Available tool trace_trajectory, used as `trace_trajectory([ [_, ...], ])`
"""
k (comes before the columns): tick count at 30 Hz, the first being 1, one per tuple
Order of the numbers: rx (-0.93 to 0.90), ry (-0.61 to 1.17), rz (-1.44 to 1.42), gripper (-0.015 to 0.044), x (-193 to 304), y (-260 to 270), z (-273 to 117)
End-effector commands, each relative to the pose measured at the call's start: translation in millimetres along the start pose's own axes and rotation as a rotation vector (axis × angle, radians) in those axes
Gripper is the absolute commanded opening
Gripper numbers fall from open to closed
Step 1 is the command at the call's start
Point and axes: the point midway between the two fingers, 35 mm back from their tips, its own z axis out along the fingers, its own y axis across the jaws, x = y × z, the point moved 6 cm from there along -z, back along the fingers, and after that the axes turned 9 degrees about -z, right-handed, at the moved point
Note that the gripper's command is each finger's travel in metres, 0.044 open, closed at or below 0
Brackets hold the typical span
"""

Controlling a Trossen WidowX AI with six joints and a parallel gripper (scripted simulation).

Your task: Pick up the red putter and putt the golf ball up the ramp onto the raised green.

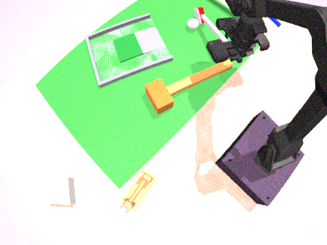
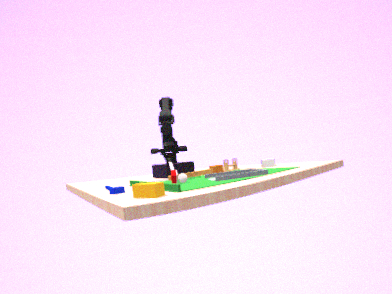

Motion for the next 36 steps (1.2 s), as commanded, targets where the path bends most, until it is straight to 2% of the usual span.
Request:
trace_trajectory([
  [1, -0.006, -0.006, -0.02, 0.0, -6, 56, -2],
  [4, -0.007, -0.007, -0.021, 0.0, -5, 87, -2],
  [10, -0.008, -0.007, -0.022, 0.0, -6, 89, -8],
  [20, -0.008, -0.007, -0.022, 0.0, -5, 88, -61],
  [36, -0.007, 0.001, -0.025, 0.0, -6, 88, -54],
])
